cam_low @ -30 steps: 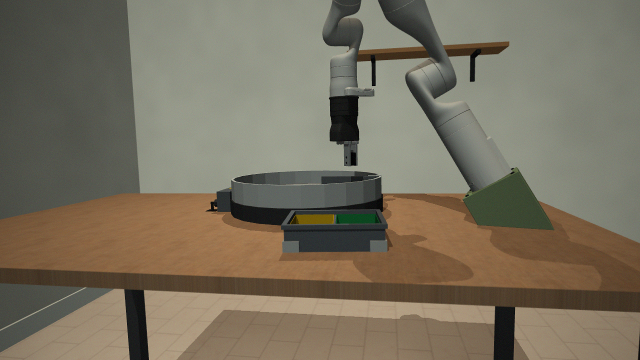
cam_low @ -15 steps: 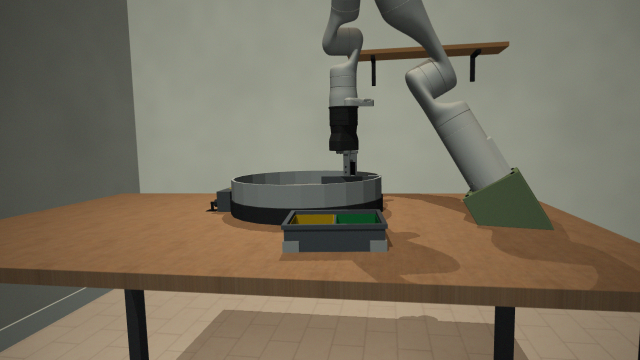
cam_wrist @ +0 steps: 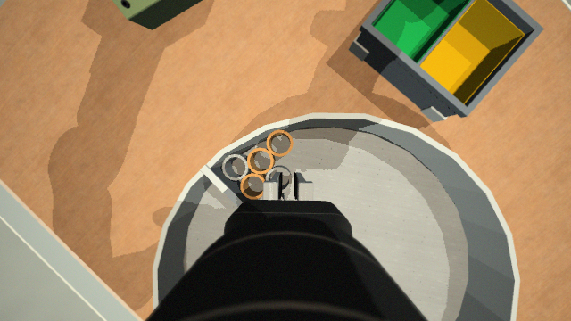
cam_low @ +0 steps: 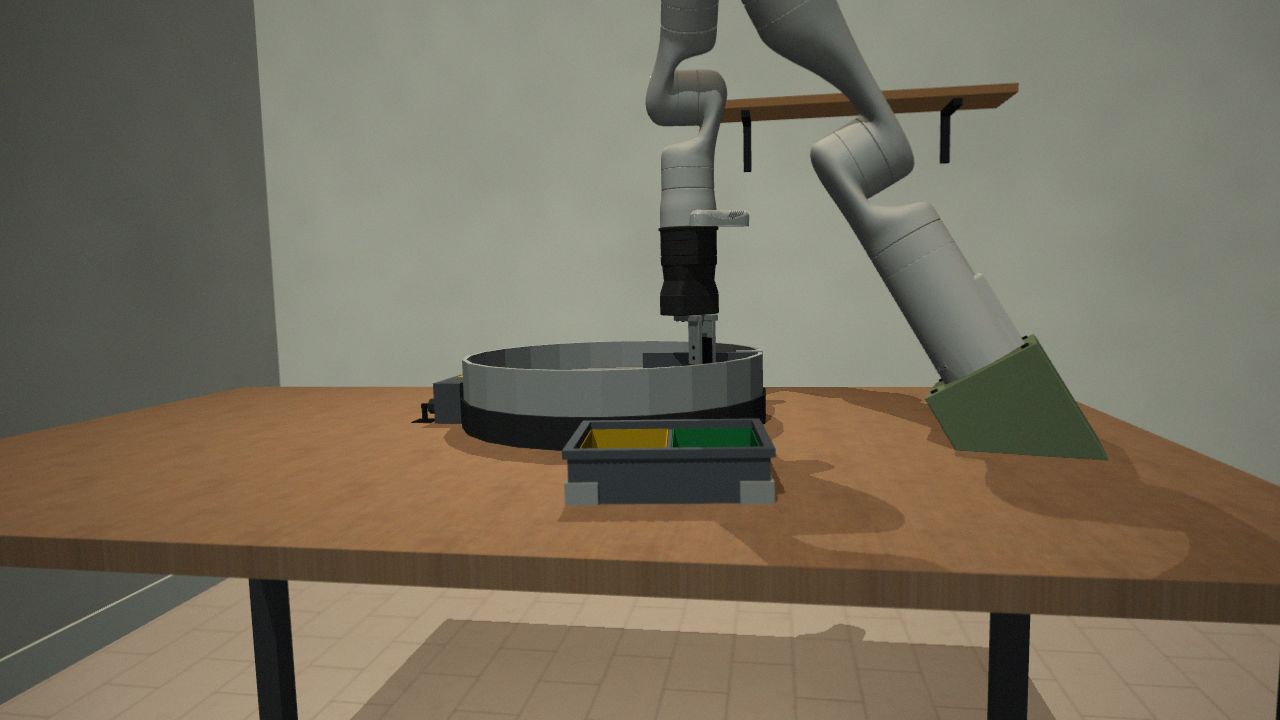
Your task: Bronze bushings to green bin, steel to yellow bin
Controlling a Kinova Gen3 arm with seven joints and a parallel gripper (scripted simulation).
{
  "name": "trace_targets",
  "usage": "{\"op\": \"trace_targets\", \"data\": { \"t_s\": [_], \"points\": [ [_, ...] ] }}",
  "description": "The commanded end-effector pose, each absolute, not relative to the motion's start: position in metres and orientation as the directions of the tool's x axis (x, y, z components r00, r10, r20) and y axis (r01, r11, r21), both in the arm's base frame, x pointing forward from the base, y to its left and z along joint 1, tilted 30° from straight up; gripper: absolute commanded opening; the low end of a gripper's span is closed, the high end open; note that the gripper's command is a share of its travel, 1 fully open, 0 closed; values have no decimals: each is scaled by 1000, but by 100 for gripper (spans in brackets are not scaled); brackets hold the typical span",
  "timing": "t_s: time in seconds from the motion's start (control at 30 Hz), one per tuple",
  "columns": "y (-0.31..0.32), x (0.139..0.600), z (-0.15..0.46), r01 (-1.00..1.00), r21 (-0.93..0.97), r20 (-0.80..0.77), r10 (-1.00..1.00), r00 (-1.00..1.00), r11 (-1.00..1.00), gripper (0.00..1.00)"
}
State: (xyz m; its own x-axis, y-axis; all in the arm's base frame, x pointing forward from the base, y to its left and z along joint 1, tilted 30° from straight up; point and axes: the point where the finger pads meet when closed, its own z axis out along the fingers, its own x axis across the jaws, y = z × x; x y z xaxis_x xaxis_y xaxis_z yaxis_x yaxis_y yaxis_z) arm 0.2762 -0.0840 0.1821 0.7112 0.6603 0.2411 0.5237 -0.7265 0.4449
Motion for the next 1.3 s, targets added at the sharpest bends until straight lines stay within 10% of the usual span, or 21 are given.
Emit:
{"op": "trace_targets", "data": {
  "t_s": [0.0,1.27],
  "points": [
    [-84,276,182,521,440,247,656,714,-732,40],
    [-89,289,158,521,440,247,656,714,-732,40]
  ]
}}
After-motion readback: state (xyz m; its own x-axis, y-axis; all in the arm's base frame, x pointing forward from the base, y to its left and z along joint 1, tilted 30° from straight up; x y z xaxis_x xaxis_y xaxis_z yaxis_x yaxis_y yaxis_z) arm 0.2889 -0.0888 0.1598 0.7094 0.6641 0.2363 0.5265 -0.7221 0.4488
